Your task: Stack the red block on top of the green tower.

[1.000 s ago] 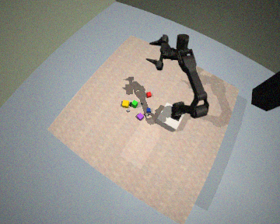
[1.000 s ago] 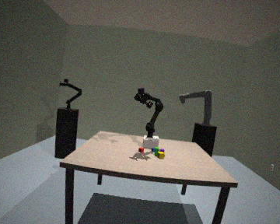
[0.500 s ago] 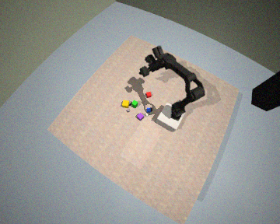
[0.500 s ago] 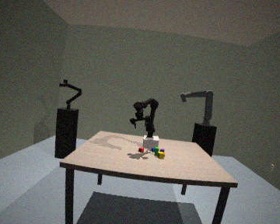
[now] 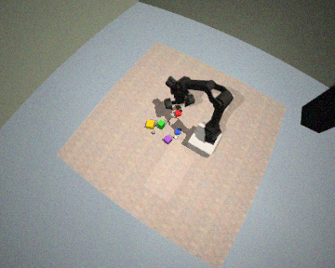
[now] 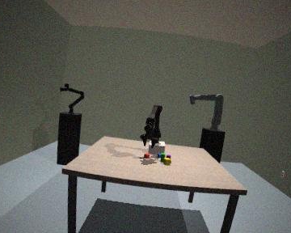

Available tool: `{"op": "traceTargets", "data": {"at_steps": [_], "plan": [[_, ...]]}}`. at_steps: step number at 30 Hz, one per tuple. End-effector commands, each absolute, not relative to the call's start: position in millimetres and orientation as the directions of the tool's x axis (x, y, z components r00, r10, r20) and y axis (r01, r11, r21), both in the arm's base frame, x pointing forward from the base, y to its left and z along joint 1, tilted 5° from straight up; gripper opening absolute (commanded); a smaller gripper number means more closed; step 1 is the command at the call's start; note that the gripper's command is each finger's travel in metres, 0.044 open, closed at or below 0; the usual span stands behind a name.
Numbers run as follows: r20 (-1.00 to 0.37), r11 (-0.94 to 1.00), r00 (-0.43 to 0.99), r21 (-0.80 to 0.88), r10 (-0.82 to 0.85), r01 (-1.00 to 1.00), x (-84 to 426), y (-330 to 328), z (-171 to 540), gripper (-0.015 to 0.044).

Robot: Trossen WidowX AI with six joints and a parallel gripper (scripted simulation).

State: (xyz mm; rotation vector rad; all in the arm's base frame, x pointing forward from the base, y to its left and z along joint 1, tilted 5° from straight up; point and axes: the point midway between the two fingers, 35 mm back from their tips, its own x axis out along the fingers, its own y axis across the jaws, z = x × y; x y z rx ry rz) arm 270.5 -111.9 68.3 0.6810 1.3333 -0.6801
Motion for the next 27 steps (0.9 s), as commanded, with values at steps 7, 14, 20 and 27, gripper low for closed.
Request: {"op": "traceTargets", "data": {"at_steps": [7, 14, 20, 27], "plan": [[-0.993, 0.615, 0.095, 0.035, -0.066, 0.788, 272, -114, 45, 0.0440], [-0.993, 0.615, 0.095, 0.034, -0.066, 0.788, 273, -117, 17, 0.0440], [-0.993, 0.615, 0.095, 0.034, -0.066, 0.788, 273, -118, 12, 0.0440], [-0.993, 0.615, 0.094, 0.034, -0.066, 0.788, 275, -119, 1, 0.0440]]}}
